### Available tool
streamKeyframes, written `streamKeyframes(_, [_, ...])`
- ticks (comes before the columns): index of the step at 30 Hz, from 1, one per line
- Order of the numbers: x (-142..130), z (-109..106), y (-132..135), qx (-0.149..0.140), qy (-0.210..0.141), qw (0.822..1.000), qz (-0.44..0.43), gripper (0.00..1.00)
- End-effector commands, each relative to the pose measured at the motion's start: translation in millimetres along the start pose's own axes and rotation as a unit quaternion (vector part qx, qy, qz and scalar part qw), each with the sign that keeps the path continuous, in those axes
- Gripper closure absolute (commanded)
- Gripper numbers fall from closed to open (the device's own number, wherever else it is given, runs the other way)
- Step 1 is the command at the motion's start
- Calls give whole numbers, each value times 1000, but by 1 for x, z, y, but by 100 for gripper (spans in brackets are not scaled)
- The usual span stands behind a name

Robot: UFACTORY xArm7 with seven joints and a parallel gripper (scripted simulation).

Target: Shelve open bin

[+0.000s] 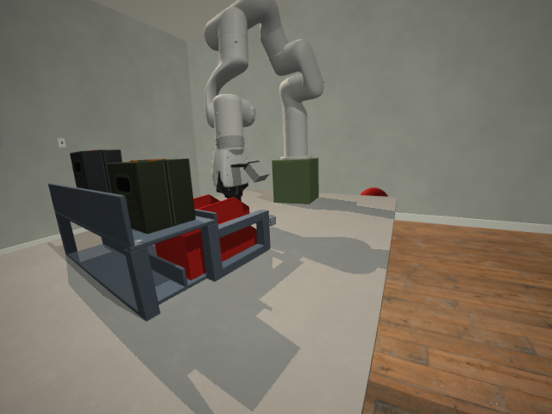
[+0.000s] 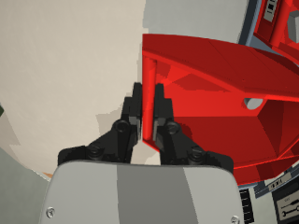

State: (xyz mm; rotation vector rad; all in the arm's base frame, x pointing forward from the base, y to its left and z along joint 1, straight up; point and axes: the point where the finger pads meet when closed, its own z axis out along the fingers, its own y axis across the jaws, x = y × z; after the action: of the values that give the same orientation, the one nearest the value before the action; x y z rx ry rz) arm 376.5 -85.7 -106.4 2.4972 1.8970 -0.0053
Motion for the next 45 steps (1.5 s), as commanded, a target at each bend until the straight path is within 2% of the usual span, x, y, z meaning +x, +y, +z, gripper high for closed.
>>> streamKeyframes(1, [0, -1, 3, -1, 0, 1000, 0, 100])
streamKeyframes(45, [0, -1, 29, -1, 0, 1000, 0, 100])
